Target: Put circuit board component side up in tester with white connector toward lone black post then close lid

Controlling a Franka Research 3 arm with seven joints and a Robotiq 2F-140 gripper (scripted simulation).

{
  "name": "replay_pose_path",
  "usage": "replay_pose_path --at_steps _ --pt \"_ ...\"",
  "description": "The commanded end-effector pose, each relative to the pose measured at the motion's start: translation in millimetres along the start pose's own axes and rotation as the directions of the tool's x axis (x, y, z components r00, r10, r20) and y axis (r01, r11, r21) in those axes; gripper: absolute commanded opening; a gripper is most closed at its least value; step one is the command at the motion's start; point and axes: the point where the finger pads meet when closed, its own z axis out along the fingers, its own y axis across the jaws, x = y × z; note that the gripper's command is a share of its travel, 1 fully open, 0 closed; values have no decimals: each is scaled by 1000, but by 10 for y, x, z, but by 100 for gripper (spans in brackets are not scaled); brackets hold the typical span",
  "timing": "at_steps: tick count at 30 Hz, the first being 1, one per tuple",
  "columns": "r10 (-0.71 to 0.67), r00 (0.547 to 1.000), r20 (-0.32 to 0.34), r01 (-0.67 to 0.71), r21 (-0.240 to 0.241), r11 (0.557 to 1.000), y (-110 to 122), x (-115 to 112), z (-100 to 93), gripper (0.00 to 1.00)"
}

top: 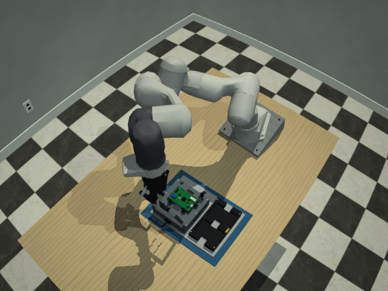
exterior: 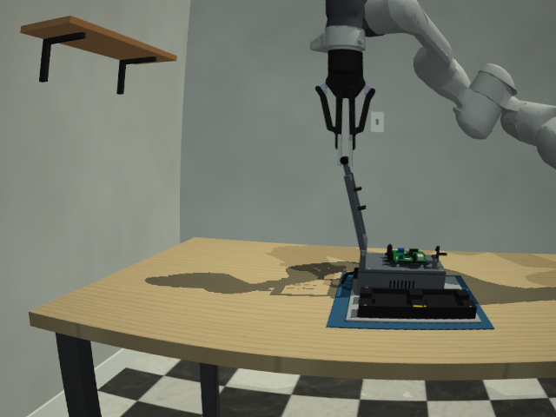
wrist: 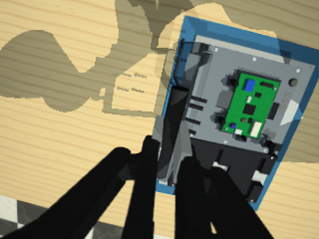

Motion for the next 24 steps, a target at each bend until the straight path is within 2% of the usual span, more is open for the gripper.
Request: replay_pose_path --at_steps 1,24 --pt "6 1000 -2 -6 2 1000 -11 19 13 0" --pt "6 1000 -2 -6 2 1000 11 19 8 0"
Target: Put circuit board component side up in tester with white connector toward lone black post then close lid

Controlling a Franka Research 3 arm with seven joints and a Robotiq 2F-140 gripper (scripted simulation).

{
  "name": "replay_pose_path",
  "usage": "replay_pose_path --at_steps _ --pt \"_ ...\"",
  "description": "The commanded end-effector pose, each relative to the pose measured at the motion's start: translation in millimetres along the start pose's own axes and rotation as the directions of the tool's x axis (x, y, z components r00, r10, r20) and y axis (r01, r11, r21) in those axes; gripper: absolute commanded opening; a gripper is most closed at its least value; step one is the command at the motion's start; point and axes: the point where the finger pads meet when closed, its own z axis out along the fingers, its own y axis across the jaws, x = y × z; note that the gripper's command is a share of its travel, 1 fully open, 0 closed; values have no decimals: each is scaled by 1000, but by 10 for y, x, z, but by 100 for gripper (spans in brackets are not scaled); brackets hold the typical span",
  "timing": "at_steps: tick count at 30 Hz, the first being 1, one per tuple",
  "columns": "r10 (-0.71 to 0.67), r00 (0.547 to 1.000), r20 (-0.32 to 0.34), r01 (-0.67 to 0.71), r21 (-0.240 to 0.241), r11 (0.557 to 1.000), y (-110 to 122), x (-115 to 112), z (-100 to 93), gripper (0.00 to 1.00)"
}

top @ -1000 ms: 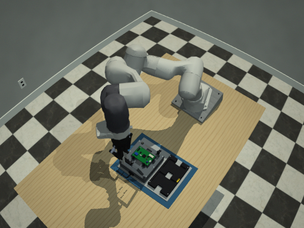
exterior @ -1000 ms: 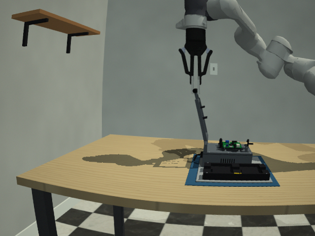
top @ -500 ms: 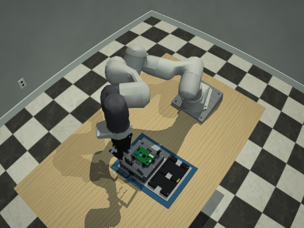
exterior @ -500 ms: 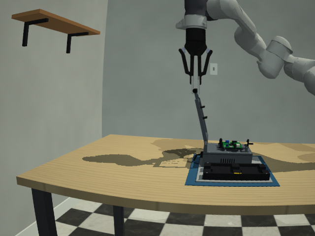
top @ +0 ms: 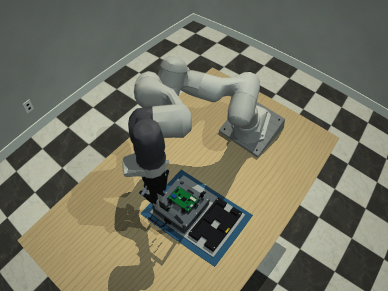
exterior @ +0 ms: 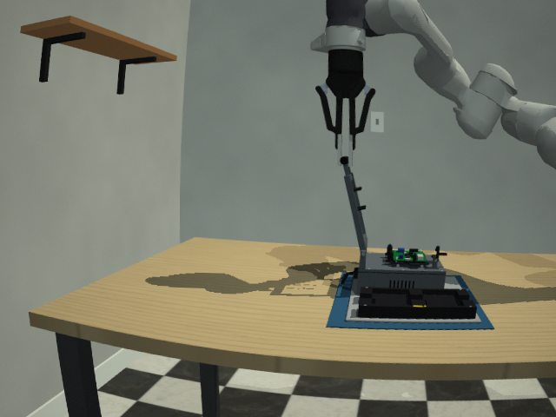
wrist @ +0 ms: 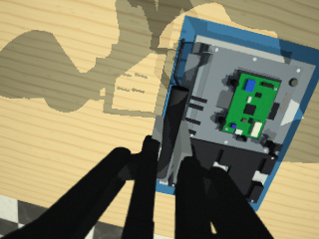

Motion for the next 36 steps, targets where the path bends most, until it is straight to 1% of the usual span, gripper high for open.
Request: replay_pose_path --at_steps 1,21,36 --pt "5 1000 -2 -5 -1 1000 12 19 7 0" --pt "5 1000 -1 -5 -1 1000 72 19 -6 0" --pt "5 1000 -2 -5 -1 1000 172 19 -26 0"
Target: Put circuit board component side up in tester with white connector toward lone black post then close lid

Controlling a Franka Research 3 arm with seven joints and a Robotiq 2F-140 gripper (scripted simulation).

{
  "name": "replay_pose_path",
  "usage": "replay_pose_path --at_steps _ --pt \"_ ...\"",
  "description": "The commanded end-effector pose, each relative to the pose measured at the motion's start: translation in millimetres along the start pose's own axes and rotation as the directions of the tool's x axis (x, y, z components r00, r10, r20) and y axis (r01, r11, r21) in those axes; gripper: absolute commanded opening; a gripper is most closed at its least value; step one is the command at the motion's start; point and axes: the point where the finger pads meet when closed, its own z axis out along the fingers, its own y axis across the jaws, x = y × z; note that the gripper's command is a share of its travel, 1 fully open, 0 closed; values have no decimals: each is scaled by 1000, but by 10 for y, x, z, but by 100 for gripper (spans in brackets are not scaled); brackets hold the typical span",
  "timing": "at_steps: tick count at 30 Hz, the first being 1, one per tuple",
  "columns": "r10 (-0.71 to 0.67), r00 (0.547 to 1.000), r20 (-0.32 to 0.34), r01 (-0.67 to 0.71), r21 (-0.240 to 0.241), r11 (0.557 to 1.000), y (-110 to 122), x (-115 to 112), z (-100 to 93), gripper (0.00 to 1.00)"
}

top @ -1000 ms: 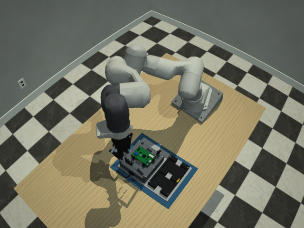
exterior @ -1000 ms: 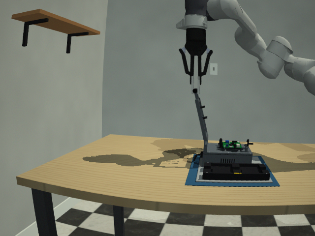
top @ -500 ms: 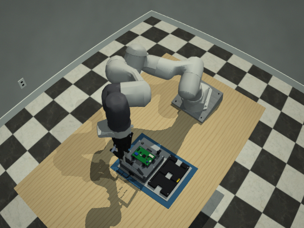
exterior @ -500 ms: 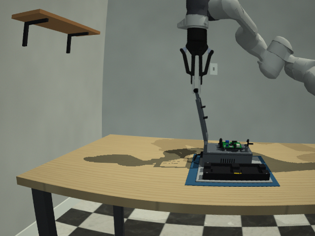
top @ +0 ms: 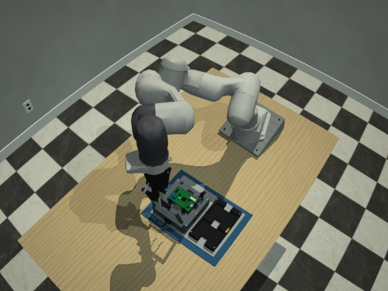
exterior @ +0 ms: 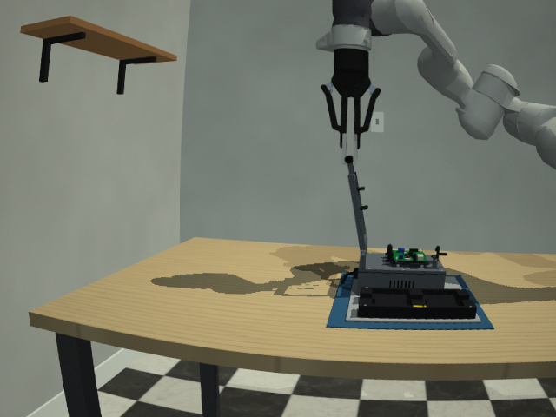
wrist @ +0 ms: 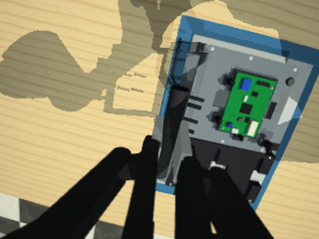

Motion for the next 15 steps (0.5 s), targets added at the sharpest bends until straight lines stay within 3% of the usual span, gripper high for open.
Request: replay_pose_path --at_steps 1,15 --pt "6 1000 -2 -6 -14 1000 76 19 -3 0" --pt "5 1000 -2 -5 -14 1000 201 18 -21 0"
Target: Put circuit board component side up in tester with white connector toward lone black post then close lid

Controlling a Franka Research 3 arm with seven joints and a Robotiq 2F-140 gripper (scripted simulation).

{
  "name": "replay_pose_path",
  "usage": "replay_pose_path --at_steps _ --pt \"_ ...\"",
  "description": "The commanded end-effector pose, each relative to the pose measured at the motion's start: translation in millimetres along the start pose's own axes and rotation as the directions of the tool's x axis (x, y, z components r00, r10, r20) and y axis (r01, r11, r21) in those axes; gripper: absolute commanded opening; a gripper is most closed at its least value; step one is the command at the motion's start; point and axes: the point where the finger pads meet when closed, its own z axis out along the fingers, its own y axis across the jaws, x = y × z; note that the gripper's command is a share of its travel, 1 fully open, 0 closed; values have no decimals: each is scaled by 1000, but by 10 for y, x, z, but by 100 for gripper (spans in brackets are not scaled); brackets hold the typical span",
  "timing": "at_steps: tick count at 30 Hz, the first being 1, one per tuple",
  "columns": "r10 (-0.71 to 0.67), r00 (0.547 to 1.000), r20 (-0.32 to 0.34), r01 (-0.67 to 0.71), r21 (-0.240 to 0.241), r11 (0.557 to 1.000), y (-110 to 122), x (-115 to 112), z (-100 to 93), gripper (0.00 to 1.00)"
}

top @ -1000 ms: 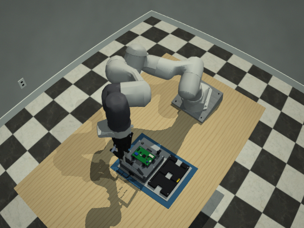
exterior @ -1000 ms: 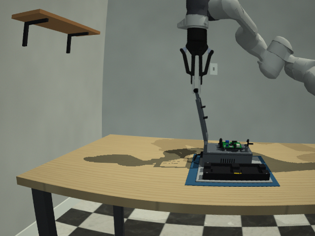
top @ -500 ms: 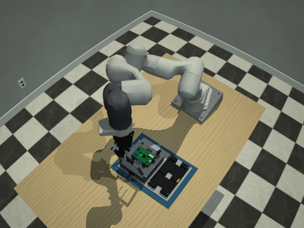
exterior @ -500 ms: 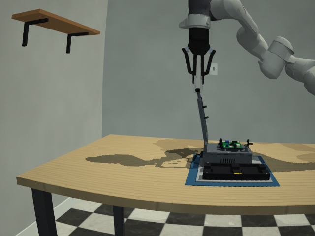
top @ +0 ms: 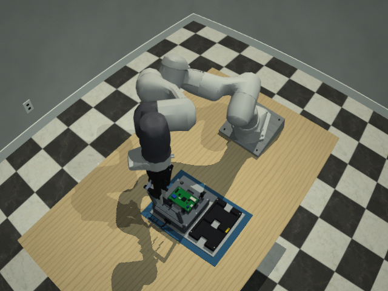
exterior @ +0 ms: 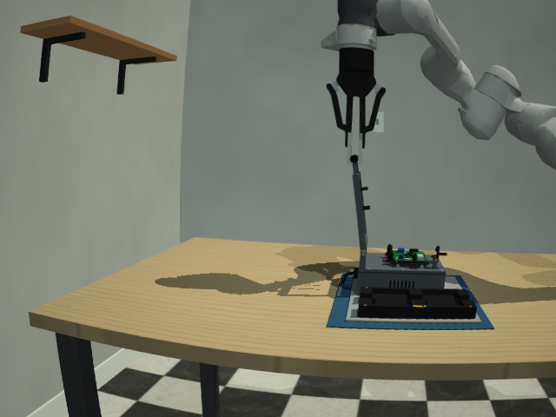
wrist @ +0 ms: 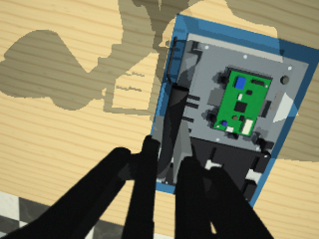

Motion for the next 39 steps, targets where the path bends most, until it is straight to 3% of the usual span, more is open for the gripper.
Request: replay_pose_path --at_steps 1,39 --pt "6 1000 -3 -6 -17 1000 106 18 2 0" --pt "6 1000 -3 -6 -17 1000 552 17 11 0"
